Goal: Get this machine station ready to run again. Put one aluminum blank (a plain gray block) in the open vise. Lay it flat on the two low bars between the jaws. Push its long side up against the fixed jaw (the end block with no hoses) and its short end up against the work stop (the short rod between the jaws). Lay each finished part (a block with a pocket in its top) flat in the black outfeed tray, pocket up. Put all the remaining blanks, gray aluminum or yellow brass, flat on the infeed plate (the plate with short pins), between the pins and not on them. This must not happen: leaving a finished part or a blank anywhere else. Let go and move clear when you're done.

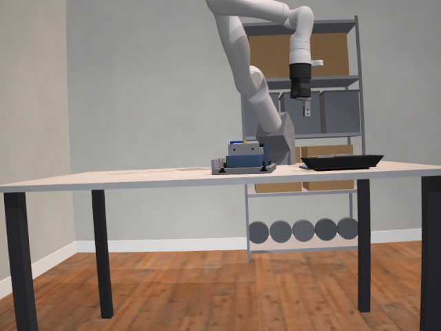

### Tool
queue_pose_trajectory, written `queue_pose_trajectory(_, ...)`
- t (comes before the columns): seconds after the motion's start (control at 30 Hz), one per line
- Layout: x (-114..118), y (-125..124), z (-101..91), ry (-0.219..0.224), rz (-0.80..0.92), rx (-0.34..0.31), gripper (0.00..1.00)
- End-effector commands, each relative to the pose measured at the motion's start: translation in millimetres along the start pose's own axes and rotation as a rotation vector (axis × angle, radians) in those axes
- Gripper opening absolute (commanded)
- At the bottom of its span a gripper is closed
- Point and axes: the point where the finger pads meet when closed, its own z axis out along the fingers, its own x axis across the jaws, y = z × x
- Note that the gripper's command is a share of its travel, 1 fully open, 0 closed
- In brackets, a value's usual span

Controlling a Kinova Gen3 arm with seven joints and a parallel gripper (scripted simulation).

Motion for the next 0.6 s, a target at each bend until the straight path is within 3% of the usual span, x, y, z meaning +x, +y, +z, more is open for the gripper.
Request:
queue_pose_trajectory(0.0, -7, -12, 0.7, 0.003, 0.0, -0.001, 0.0)
queue_pose_trajectory(0.57, -32, -38, 0.7, 0.014, 0.198, 0.013, 0.0)
